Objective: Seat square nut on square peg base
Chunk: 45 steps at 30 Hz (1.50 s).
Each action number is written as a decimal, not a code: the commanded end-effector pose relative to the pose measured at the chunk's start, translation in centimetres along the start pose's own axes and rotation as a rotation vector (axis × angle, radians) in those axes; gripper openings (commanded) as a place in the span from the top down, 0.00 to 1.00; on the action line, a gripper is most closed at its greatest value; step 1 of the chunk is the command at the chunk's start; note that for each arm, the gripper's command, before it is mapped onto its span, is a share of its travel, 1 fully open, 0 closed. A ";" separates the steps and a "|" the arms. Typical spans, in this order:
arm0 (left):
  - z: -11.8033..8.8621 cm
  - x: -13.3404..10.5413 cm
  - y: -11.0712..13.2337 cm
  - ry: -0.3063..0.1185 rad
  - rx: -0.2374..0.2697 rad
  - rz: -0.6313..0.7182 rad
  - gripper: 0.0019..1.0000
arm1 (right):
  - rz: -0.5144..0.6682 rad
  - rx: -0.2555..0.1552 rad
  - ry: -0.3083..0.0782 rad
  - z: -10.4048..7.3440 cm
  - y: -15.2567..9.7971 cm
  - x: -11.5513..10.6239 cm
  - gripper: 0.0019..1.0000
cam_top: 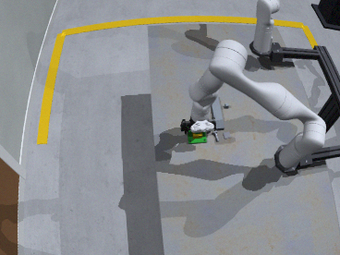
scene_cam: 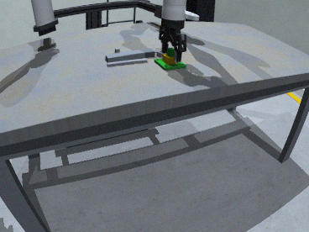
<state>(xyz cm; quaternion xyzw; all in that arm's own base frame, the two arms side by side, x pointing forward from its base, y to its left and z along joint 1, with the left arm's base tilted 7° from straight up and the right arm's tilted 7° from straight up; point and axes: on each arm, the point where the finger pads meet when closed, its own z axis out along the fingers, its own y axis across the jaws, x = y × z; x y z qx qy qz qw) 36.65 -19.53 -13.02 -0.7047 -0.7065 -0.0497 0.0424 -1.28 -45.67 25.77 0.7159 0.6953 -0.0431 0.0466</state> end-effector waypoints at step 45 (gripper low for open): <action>-16.1 -0.1 0.1 -0.002 -0.004 -0.004 0.00 | 0.000 0.000 -0.002 -0.1 0.0 0.0 0.00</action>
